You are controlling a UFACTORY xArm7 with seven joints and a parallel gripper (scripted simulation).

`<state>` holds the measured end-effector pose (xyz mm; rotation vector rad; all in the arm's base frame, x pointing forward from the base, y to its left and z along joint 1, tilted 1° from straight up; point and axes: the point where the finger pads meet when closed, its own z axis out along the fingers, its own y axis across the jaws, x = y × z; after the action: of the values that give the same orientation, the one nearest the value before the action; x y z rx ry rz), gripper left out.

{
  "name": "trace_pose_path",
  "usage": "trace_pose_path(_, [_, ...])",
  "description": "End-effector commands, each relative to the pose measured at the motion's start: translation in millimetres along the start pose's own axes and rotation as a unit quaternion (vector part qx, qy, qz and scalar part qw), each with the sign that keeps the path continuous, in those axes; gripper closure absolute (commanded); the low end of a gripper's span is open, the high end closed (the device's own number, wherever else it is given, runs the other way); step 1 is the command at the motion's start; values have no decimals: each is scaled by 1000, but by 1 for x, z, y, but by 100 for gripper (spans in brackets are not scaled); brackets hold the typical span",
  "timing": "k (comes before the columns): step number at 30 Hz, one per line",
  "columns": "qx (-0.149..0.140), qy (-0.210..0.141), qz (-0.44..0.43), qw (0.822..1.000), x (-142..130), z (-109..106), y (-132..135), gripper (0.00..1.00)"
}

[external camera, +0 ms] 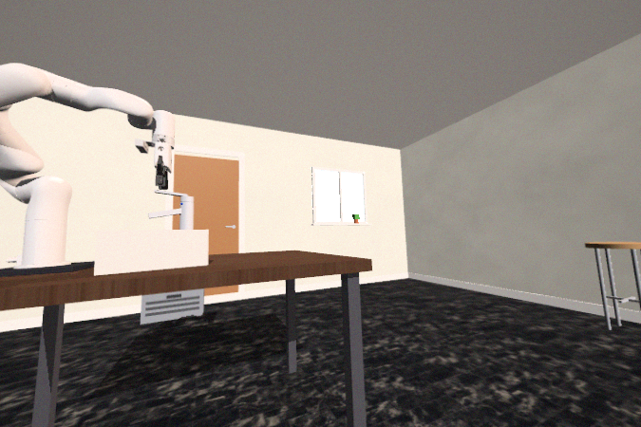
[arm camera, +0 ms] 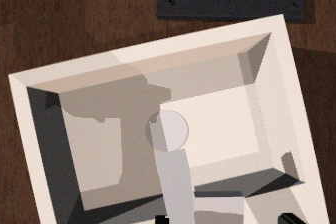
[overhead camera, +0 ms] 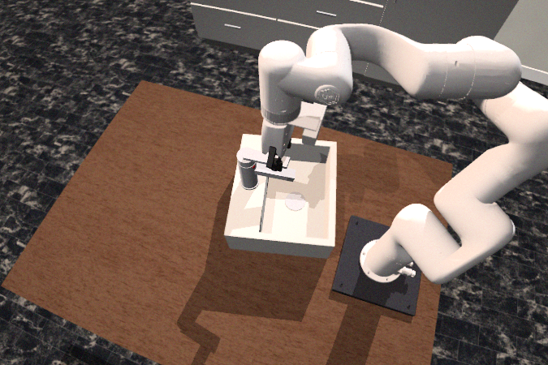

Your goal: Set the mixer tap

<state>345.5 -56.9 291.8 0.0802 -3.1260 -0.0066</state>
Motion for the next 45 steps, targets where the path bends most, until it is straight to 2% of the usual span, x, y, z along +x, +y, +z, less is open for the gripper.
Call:
trace_pose_path(1, [0,-2,0,1000,-1,0,0,32])
trace_pose_path(45, [0,-2,0,1000,-1,34,0,32])
